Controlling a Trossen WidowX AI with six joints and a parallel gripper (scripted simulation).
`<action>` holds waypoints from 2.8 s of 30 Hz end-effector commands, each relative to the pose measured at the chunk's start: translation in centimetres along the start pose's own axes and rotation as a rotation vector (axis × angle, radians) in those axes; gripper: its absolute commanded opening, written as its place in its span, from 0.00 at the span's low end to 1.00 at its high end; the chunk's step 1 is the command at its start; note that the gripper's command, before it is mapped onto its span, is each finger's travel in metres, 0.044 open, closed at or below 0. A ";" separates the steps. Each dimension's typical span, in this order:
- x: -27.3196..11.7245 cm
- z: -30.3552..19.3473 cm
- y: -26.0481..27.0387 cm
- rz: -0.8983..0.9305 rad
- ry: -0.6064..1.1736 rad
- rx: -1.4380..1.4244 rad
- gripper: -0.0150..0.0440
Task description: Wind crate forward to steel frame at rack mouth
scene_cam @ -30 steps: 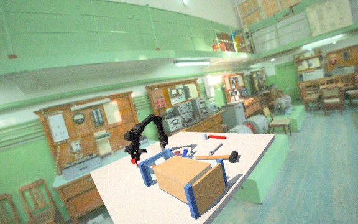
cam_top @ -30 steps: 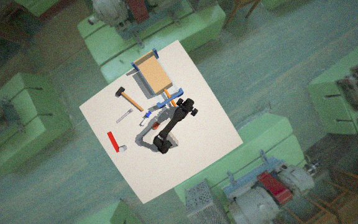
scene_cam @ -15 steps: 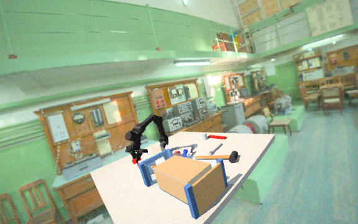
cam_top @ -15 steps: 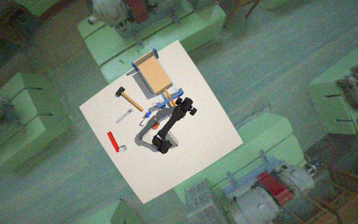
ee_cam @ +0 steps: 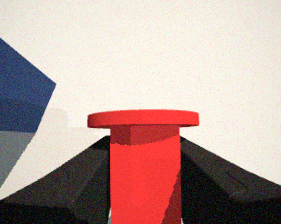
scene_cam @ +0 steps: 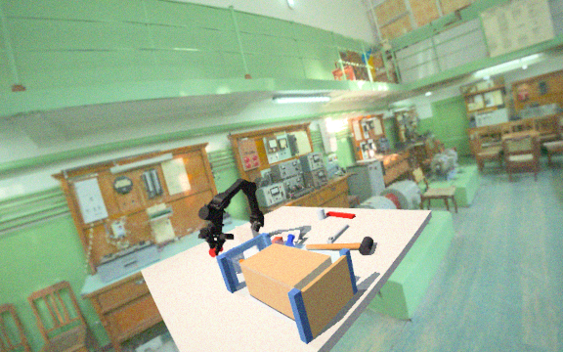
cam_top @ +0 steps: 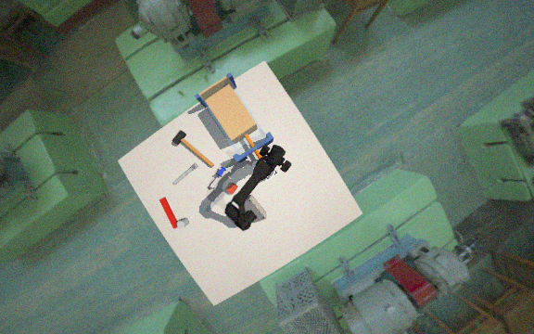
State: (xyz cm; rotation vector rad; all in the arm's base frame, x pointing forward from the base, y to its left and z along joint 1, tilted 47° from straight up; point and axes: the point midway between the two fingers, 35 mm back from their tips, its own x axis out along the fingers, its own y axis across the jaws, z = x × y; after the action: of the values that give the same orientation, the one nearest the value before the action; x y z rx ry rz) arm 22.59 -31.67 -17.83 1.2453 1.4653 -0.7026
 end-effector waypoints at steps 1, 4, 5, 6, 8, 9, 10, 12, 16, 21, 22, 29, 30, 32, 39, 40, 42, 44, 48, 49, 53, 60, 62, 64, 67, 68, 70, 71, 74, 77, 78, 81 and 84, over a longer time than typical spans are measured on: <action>0.0 -1.1 2.9 0.049 0.030 -0.026 0.25; -0.1 -1.3 3.1 0.049 0.030 -0.026 0.25; -0.1 -1.3 3.3 0.049 0.030 -0.026 0.25; -0.1 -1.4 3.3 0.049 0.030 -0.026 0.25; -0.2 -1.4 3.5 0.049 0.030 -0.026 0.25; -0.2 -1.5 3.6 0.050 0.030 -0.026 0.25; -0.2 -1.5 3.7 0.050 0.030 -0.026 0.25; -0.3 -1.6 3.9 0.050 0.030 -0.026 0.25; -0.4 -1.9 4.3 0.050 0.031 -0.027 0.25; -0.6 -2.2 4.7 0.050 0.031 -0.027 0.25; -0.6 -2.2 4.8 0.050 0.031 -0.027 0.25; -0.8 -2.7 5.4 0.050 0.032 -0.027 0.25; -0.9 -2.7 5.5 0.050 0.032 -0.027 0.25; -0.9 -2.9 5.6 0.051 0.032 -0.027 0.25; -1.2 -3.4 6.2 0.051 0.032 -0.026 0.25; -1.2 -3.4 6.2 0.051 0.032 -0.026 0.25; -1.3 -3.6 6.4 0.051 0.032 -0.026 0.25; -1.4 -3.7 6.5 0.051 0.033 -0.026 0.25; -1.5 -4.0 6.7 0.051 0.033 -0.026 0.25; -1.6 -4.1 6.8 0.051 0.033 -0.026 0.25; -1.8 -4.5 7.1 0.051 0.033 -0.026 0.25; -2.0 -5.0 7.4 0.051 0.034 -0.026 0.25; -2.1 -5.2 7.5 0.051 0.034 -0.026 0.25; -2.2 -5.4 7.6 0.051 0.034 -0.026 0.25; -2.4 -5.7 7.8 0.051 0.034 -0.026 0.25; -2.4 -5.7 7.8 0.051 0.034 -0.026 0.25; -2.5 -5.9 7.9 0.051 0.034 -0.026 0.25; -2.5 -6.0 7.9 0.051 0.034 -0.026 0.25; -2.7 -6.3 8.0 0.052 0.035 -0.026 0.25; -2.8 -6.6 8.1 0.052 0.035 -0.026 0.25; -2.9 -6.6 8.2 0.052 0.035 -0.026 0.25; -3.0 -6.9 8.3 0.052 0.035 -0.026 0.25; -3.1 -7.2 8.3 0.052 0.035 -0.026 0.25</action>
State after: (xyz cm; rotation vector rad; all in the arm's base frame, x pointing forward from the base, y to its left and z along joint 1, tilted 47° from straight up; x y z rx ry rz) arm 27.87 -25.43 -12.06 1.2497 1.4354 -0.6541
